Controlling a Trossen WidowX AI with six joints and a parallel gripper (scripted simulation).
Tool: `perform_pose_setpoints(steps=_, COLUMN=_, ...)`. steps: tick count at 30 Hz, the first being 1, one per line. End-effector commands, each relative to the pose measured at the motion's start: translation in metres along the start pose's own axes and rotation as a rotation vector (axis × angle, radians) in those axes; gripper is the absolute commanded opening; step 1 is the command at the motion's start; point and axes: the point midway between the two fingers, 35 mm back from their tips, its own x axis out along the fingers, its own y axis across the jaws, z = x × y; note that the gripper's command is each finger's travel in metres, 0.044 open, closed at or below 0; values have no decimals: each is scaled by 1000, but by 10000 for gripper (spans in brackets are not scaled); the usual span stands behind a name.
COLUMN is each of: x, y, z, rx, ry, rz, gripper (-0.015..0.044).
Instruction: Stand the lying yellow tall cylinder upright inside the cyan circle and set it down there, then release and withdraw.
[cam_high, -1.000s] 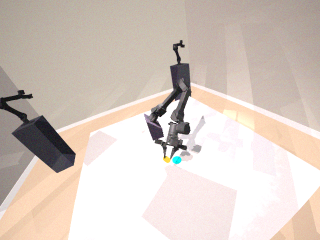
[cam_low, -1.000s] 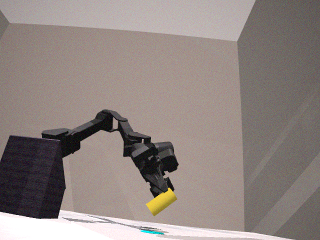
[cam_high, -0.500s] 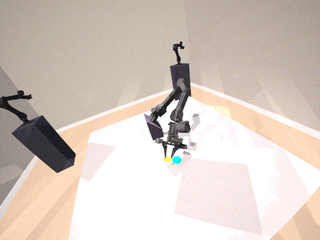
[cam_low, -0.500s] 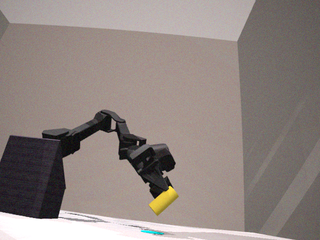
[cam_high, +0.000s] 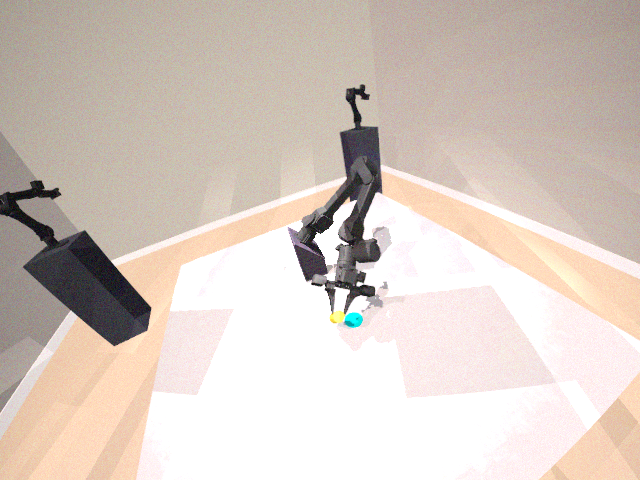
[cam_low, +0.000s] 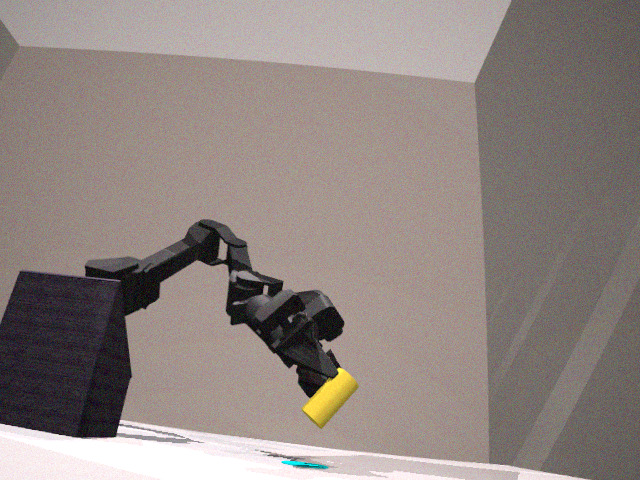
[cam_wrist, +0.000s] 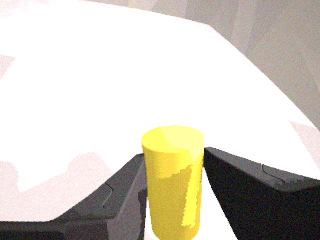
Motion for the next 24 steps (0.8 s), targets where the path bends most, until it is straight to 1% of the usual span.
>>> perform_pose_setpoints(steps=1, x=-3, y=-1, z=0, rx=17, ry=-28, rz=-2, gripper=105)
perform_pose_setpoints(steps=24, x=-18, y=2, z=3, rx=90, ry=-174, rz=33, gripper=105)
